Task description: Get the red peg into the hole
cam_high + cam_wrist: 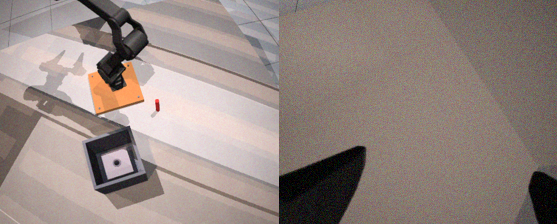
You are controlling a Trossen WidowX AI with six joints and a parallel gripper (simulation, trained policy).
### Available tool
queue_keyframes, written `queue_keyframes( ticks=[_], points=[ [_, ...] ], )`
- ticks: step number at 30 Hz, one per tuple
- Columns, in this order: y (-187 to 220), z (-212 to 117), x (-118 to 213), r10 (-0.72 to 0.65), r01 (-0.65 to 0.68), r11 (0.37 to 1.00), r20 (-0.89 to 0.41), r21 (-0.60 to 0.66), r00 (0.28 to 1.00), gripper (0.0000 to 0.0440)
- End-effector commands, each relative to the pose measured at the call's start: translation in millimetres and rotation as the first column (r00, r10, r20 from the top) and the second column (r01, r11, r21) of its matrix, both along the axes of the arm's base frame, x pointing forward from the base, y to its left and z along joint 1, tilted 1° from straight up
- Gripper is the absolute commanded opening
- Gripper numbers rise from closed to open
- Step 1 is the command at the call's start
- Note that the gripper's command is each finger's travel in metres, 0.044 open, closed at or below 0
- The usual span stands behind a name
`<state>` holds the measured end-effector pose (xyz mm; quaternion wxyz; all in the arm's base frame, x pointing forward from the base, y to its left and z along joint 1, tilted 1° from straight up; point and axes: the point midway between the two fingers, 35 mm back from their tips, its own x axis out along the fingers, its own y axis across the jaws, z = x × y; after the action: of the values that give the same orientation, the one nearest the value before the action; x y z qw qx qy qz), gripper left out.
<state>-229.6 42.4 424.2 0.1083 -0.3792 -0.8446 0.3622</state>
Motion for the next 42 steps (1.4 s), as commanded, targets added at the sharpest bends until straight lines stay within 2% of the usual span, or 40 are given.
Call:
queue_keyframes(
  ticks=[1,3,11,20,30,42],
  points=[
    [-2.2,1.1,-1.1,0.007,-0.007,1.000,0.000,-0.001,1.000,0.0423],
    [-11.1,2.2,-5.0,0.043,-0.043,0.999,-0.007,-0.013,0.999,0.0440],
    [-57.2,12.3,-16.0,0.217,-0.238,0.958,-0.137,-0.161,0.966,0.0440],
    [-105.1,29.0,-13.7,0.355,-0.443,0.835,-0.294,-0.326,0.887,0.0440],
    [-154.5,48.9,1.6,0.442,-0.628,0.608,-0.450,-0.485,0.776,0.0440],
    [-205.8,70.6,34.5,0.465,-0.738,0.241,-0.593,-0.630,0.658,0.0440]
  ],
)
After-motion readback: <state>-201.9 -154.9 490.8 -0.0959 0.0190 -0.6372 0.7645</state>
